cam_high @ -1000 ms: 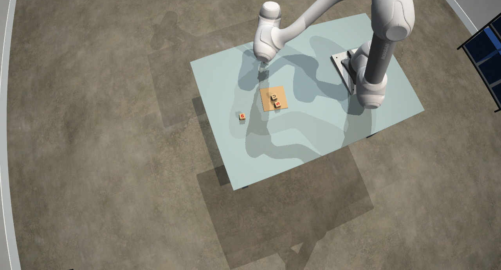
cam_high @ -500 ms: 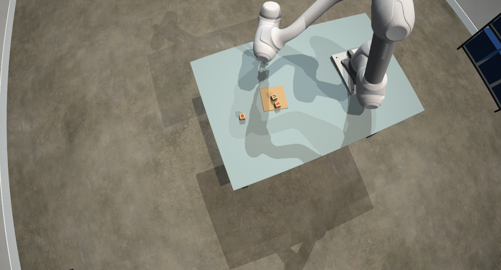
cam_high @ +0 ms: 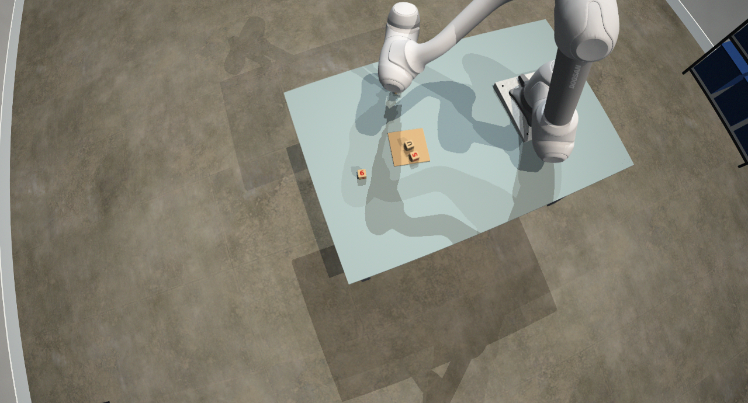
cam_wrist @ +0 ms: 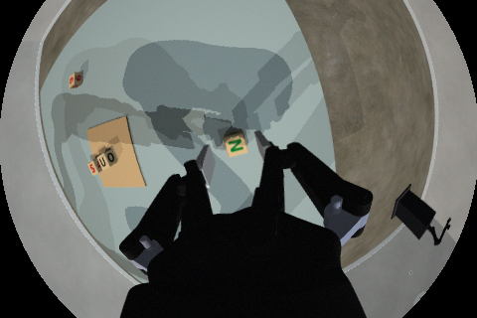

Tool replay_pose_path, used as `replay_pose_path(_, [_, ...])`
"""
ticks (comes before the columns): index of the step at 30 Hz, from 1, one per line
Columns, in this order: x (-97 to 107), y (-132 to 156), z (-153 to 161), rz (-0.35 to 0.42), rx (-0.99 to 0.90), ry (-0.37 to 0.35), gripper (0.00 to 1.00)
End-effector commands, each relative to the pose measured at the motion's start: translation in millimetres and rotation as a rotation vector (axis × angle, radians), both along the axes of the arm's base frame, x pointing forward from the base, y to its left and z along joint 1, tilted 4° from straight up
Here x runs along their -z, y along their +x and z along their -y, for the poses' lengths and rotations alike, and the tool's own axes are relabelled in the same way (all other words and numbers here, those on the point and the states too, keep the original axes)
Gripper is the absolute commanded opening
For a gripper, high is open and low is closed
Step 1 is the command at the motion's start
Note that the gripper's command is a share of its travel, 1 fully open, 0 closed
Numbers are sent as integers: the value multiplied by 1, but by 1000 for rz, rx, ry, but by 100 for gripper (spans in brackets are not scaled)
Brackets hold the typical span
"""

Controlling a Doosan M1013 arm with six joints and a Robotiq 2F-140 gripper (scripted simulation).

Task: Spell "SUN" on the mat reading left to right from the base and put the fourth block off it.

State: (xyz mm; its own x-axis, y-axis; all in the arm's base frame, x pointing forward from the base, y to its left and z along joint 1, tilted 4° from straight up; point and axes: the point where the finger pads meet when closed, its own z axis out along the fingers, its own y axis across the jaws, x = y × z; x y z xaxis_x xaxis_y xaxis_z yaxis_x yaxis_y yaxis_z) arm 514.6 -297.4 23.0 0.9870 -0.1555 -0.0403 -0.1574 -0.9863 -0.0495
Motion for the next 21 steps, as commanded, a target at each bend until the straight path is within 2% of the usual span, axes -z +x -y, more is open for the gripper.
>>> replay_pose_path(1, [4,-3,2,-5,6,0,40])
replay_pose_path(21, [4,-5,3,-5,6,0,40])
